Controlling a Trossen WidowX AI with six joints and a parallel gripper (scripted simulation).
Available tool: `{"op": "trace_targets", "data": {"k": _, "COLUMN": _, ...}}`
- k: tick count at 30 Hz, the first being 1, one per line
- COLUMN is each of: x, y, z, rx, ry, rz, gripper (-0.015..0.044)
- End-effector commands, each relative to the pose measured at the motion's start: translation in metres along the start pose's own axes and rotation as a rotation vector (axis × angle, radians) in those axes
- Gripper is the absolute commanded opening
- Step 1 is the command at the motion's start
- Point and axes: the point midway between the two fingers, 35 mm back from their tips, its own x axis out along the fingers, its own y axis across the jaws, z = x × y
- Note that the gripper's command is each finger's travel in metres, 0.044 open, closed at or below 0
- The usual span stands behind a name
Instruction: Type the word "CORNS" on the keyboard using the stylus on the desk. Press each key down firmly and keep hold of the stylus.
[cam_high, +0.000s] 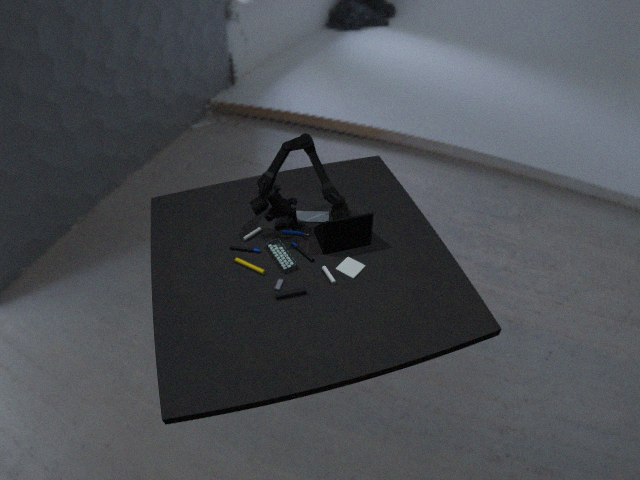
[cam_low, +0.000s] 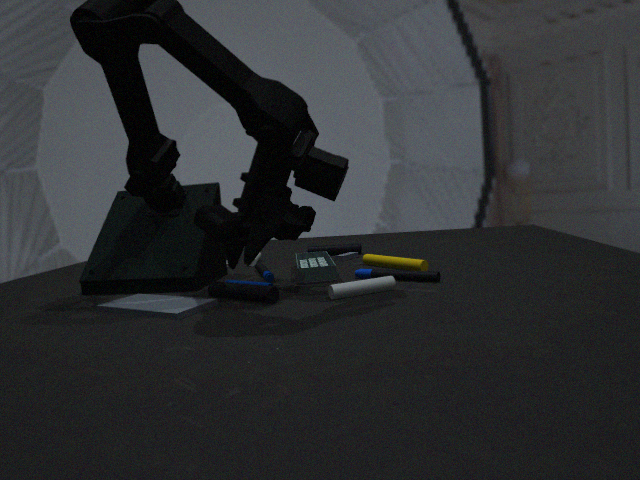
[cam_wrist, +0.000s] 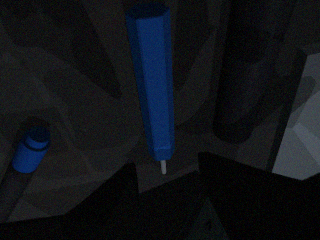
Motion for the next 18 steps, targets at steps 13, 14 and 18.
{"op": "trace_targets", "data": {"k": 13, "x": 0.0105, "y": 0.0001, "z": 0.0048, "rx": -0.007, "ry": 0.006, "rz": -0.006, "gripper": 0.0150}}
{"op": "trace_targets", "data": {"k": 14, "x": 0.0111, "y": 0.0001, "z": 0.0051, "rx": -0.007, "ry": 0.006, "rz": -0.006, "gripper": 0.0150}}
{"op": "trace_targets", "data": {"k": 18, "x": 0.0129, "y": 0.0001, "z": 0.0062, "rx": -0.007, "ry": 0.006, "rz": -0.006, "gripper": 0.0150}}
